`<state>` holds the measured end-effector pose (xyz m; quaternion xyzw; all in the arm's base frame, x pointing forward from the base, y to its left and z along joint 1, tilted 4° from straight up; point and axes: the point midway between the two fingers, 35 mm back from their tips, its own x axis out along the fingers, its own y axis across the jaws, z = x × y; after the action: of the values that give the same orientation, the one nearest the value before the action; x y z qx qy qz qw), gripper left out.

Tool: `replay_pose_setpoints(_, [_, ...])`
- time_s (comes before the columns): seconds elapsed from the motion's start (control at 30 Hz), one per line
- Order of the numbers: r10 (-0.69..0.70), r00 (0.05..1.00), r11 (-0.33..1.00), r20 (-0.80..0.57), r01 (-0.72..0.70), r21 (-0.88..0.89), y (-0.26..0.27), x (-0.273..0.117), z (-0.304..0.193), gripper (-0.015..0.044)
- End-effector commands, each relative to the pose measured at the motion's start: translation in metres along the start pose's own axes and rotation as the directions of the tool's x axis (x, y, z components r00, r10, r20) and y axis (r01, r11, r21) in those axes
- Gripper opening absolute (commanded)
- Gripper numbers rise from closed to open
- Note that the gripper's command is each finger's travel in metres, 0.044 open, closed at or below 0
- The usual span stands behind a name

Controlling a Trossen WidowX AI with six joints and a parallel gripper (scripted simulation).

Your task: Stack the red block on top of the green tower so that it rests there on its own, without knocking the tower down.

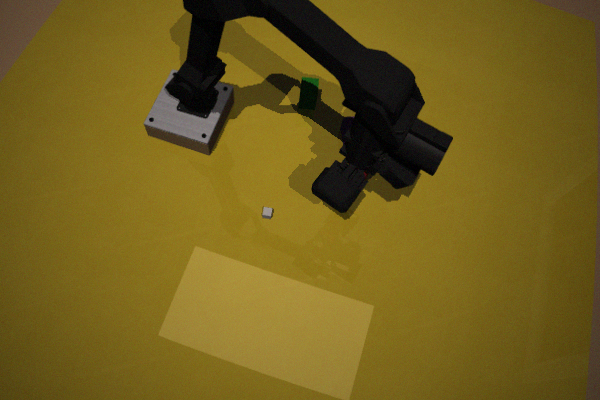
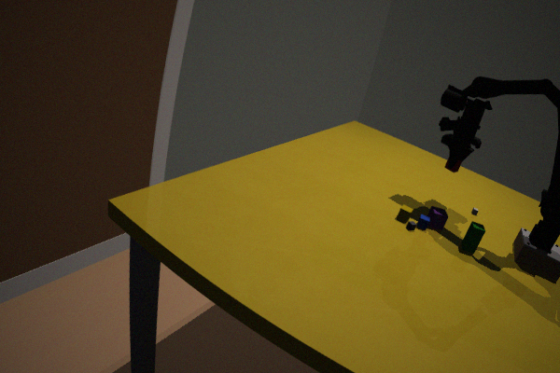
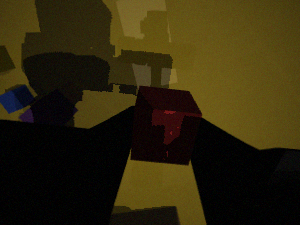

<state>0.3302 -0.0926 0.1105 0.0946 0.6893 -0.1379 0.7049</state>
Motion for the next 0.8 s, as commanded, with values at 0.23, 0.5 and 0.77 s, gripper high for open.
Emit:
replay_pose_setpoints(0.23, [0.001, 1.000, 1.000, -0.007, -0.001, 0.003, 0.031, -0.005, -0.017, 0.0000])
replay_pose_setpoints(0.5, [0.007, 1.000, 1.000, -0.010, -0.007, 0.003, 0.069, -0.008, -0.047, 0.0000])
replay_pose_setpoints(0.77, [0.011, 1.000, 1.000, -0.014, -0.011, 0.003, 0.101, -0.009, -0.080, 0.0000])
